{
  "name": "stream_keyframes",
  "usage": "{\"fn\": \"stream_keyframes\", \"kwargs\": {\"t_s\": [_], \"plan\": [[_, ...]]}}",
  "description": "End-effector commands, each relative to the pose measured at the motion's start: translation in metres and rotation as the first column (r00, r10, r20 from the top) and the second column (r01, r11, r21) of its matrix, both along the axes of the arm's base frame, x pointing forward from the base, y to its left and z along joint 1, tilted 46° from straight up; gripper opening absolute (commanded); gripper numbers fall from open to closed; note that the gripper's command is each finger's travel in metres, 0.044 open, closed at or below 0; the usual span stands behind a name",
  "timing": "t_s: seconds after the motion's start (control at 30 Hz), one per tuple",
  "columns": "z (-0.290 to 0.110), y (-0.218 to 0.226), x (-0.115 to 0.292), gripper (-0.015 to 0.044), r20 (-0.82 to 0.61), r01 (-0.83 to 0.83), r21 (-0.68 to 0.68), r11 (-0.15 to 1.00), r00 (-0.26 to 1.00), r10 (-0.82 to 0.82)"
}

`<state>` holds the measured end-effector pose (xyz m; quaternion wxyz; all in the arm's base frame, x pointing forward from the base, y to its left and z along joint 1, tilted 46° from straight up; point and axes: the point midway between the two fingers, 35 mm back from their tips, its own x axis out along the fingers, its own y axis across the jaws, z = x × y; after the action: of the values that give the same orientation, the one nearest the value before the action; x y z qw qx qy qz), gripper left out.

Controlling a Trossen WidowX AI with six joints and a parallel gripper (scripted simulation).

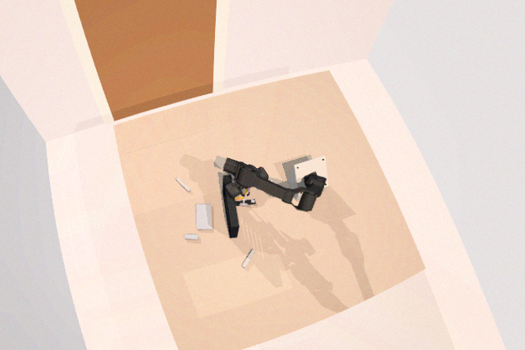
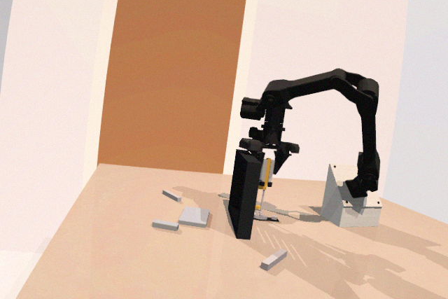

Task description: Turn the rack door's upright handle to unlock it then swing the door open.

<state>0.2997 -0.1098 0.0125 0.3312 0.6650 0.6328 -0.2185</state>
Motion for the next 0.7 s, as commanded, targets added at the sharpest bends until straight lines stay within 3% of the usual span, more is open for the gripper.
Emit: {"fn": "stream_keyframes", "kwargs": {"t_s": [0.0, 0.3, 0.67], "plan": [[0.0001, 0.0004, -0.0004, 0.0287, 0.119, -0.12, -0.022, 0.993, 0.985, 0.122], [-0.0002, 0.0003, -0.0009, 0.0287, 0.389, -0.399, -0.152, 0.904, 0.817, 0.426], [-0.0002, 0.0004, -0.0008, 0.0287, 0.595, -0.609, -0.393, 0.689, 0.402, 0.696]]}}
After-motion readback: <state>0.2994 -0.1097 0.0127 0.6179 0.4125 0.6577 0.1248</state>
